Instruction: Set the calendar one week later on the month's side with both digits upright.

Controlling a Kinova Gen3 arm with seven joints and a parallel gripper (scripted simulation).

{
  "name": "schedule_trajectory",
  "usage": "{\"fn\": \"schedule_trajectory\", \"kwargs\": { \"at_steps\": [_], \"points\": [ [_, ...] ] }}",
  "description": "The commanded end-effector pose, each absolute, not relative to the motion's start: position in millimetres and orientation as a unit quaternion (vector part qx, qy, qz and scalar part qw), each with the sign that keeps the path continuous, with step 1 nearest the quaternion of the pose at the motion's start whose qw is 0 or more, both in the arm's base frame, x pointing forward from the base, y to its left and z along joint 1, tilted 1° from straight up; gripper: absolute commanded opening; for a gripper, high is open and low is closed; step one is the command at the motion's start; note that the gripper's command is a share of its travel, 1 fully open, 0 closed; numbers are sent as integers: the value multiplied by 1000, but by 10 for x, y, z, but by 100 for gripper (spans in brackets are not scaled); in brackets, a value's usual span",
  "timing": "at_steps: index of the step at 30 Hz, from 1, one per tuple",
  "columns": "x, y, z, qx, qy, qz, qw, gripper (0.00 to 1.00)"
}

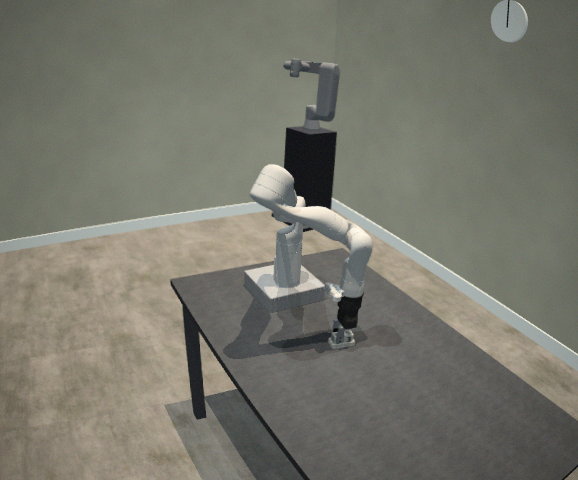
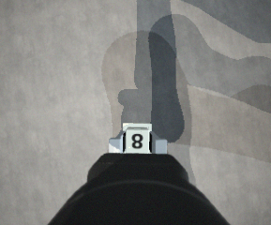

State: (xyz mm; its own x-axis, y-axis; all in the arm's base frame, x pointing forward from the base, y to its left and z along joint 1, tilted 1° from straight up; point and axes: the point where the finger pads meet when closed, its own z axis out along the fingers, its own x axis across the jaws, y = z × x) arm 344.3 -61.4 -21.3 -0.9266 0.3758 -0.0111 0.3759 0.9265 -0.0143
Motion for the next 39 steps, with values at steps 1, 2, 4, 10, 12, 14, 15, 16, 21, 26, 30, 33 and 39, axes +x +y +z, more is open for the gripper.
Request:
{"fn": "schedule_trajectory", "kwargs": {
  "at_steps": [1,2,4,10,12,14,15,16,21,26,30,33,39],
  "points": [
    [3447,-614,-208,191,981,-8,5,66],
    [3447,-614,-208,191,981,-8,5,66],
    [3447,-614,-208,191,981,-8,5,72],
    [3447,-614,-208,191,981,-8,5,78],
    [3447,-614,-208,191,981,-8,5,84],
    [3447,-614,-208,191,981,-8,5,90],
    [3447,-614,-208,191,981,-8,5,90],
    [3447,-614,-208,191,981,-8,5,90],
    [3447,-614,-208,191,981,-8,5,90],
    [3447,-614,-206,191,981,-8,5,90],
    [3447,-613,-160,191,981,-8,5,90],
    [3447,-612,-71,191,981,-8,5,90],
    [3445,-608,166,191,981,-8,5,90]
  ]
}}
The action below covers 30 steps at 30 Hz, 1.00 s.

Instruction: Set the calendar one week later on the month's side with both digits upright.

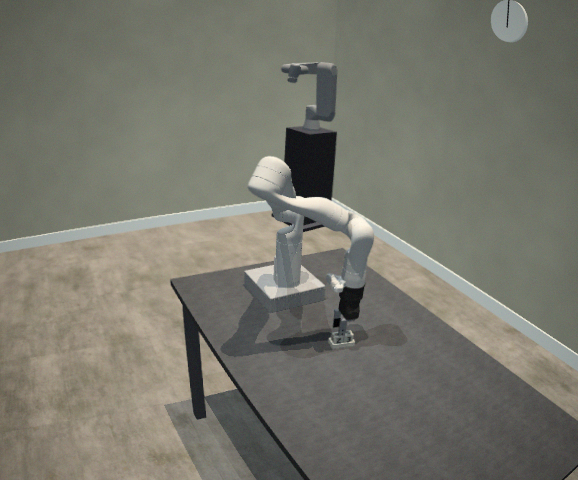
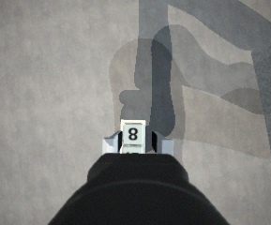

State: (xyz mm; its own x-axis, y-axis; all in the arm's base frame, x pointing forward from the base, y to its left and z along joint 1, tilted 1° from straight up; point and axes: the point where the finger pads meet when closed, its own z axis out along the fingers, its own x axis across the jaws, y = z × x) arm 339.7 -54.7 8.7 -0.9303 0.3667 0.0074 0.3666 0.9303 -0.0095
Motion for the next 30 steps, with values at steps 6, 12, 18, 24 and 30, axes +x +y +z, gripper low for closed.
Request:
{"fn": "schedule_trajectory", "kwargs": {
  "at_steps": [6,12,18,24,30],
  "points": [
    [3443,-603,439,-191,-981,8,-5,90],
    [3442,-599,656,-191,-981,8,-5,90],
    [3442,-598,691,-191,-981,8,-5,90],
    [3442,-598,691,-191,-981,8,-5,100],
    [3442,-598,691,-191,-981,8,-5,100]
  ]
}}
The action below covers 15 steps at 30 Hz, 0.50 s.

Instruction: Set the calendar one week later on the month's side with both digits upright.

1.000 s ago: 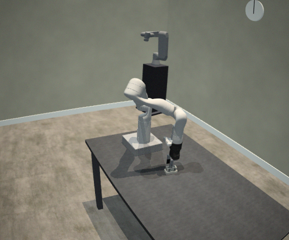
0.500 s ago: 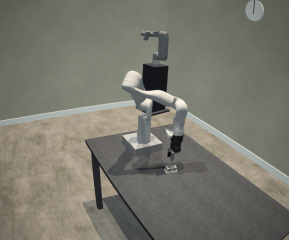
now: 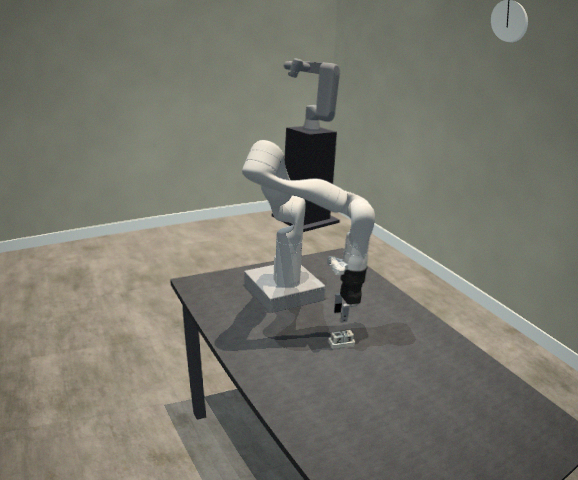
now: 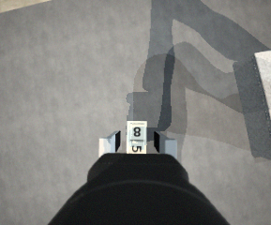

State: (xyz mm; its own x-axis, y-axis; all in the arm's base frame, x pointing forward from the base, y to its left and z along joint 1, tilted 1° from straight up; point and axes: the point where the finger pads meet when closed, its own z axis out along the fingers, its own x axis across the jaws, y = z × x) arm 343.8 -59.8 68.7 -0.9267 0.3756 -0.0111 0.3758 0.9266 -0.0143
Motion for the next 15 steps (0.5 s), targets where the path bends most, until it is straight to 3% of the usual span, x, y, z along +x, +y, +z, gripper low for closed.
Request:
{"fn": "schedule_trajectory", "kwargs": {
  "at_steps": [1,15],
  "points": [
    [3442,-598,691,191,981,-8,5,100],
    [3442,-597,729,191,981,-8,5,100]
  ]
}}
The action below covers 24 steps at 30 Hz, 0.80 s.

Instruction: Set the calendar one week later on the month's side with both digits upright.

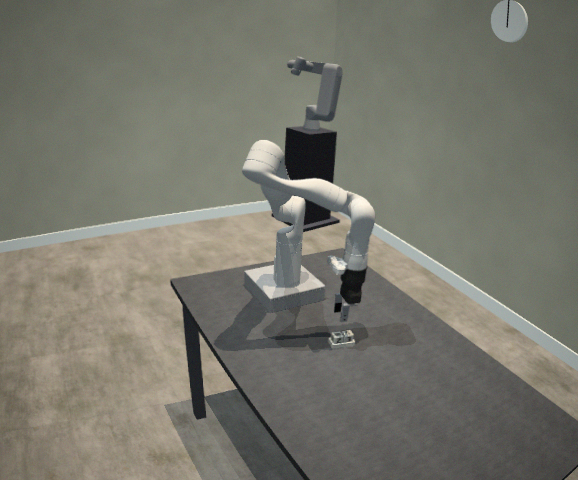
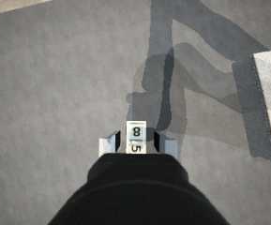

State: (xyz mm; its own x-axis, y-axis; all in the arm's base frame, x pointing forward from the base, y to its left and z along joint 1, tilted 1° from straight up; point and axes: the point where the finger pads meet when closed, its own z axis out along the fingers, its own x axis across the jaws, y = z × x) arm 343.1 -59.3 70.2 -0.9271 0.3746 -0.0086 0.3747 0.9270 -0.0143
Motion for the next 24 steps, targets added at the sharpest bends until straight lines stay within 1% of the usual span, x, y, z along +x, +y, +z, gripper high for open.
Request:
{"fn": "schedule_trajectory", "kwargs": {
  "at_steps": [1,7,18,24],
  "points": [
    [3441,-597,747,191,981,-8,5,100],
    [3441,-595,863,191,981,-8,5,100],
    [3438,-587,1313,191,981,-8,5,100],
    [3437,-586,1395,191,981,-8,5,100]
  ]
}}
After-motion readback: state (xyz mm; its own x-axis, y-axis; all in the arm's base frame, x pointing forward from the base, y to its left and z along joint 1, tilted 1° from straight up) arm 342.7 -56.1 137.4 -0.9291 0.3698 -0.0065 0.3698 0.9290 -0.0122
